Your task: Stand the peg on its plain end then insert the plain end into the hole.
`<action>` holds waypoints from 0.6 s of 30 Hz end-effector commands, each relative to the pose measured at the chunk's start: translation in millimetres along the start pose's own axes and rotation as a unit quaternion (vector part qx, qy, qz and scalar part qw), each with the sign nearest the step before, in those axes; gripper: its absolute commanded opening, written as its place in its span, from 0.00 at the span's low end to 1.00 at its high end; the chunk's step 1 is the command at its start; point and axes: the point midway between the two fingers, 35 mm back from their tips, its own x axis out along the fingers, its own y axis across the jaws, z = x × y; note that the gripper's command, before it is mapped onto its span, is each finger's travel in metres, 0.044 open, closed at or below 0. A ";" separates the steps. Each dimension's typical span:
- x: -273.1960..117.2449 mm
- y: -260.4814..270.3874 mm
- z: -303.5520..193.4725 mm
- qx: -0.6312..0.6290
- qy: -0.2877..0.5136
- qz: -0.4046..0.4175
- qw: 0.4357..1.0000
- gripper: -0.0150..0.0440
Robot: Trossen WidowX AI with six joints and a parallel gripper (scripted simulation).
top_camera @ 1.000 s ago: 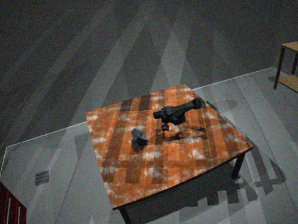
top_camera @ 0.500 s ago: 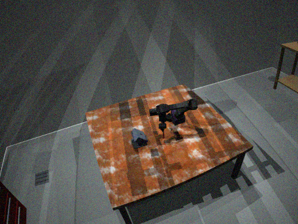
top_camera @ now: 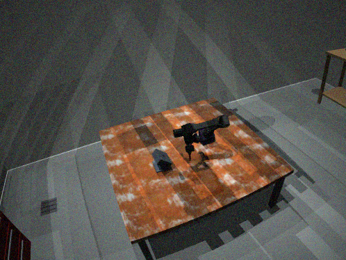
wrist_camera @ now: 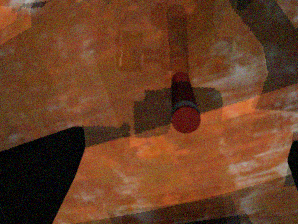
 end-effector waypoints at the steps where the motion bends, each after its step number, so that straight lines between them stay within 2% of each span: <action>1: 6.5 0.7 1.1 0.001 -0.003 -0.001 1.000 1.00; 18: 34.3 0.6 -0.1 0.001 -0.002 0.000 1.000 1.00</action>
